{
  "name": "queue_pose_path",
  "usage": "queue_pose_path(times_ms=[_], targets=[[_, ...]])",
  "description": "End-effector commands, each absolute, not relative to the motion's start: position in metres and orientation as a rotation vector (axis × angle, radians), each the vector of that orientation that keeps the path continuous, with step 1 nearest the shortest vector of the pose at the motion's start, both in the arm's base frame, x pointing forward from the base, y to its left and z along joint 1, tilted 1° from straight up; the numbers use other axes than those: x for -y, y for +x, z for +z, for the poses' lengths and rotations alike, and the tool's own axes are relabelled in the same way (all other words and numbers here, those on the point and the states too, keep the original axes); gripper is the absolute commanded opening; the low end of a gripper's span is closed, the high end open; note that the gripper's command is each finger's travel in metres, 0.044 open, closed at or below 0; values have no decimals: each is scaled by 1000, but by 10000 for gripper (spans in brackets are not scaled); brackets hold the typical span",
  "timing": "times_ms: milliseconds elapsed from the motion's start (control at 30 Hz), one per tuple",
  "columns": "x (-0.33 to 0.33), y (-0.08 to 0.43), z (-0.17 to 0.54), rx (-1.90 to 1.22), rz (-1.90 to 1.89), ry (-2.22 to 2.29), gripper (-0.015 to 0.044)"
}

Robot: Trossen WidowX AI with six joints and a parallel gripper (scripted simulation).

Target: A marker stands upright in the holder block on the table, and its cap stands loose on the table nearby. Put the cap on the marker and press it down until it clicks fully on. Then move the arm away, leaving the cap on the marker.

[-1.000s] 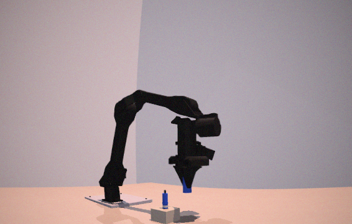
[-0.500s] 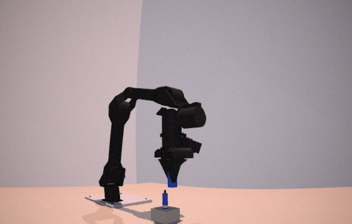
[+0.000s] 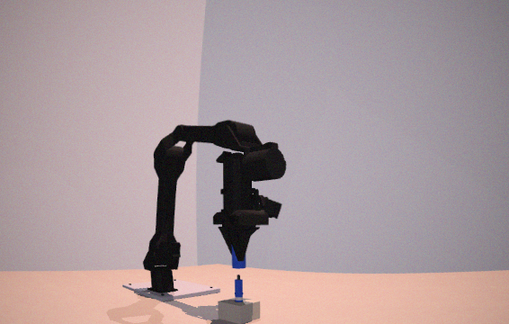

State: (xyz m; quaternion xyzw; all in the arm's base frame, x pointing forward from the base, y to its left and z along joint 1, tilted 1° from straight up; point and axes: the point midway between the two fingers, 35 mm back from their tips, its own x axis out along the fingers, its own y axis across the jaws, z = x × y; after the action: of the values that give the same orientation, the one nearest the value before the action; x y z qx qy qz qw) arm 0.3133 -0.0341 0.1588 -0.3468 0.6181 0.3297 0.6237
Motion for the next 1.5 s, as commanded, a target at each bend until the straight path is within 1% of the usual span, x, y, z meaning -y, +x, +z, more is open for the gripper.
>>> queue_pose_path(times_ms=[0,1100,1467], targets=[[35,313,156,-1421,759,-801,0],[36,314,105,-1421,759,-801,0],[36,314,102,-1421,759,-801,0]])
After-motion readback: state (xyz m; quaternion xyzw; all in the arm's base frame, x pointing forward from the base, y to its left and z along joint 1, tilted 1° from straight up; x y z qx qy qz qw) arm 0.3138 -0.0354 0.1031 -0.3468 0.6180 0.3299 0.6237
